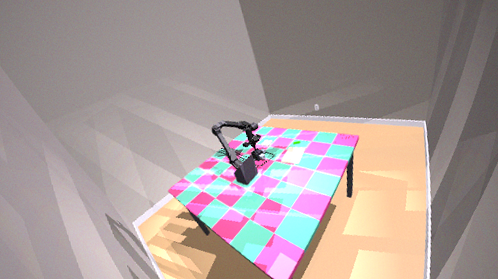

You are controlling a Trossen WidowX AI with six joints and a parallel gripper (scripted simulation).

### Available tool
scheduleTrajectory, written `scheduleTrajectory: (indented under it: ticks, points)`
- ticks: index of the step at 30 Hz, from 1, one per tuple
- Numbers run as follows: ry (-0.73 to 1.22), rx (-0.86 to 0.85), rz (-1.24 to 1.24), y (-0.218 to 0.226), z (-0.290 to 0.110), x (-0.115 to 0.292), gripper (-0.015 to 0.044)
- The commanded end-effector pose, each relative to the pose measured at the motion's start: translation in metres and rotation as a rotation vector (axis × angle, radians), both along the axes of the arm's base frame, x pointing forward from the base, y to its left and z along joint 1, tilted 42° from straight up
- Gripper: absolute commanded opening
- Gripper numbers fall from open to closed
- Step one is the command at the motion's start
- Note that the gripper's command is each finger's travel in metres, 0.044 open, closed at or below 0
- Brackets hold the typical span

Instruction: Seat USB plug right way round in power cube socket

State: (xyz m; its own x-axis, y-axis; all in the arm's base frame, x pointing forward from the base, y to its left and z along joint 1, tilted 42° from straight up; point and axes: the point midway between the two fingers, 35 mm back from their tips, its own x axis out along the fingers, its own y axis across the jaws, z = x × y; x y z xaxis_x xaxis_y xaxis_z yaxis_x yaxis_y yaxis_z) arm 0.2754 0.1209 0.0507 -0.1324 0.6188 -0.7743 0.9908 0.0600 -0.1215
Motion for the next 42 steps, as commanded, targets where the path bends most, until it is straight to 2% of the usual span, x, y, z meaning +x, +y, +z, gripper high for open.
scheduleTrajectory:
  ticks: [1,39,42]
  points:
    - [0.002,0.0,-0.002,0.0015,-0.0015,0.0,0.0]
    - [0.002,0.0,-0.002,0.0021,-0.0022,-0.0001,0.0]
    - [-0.001,0.0,-0.004,0.0001,-0.0009,0.0003,0.0079]
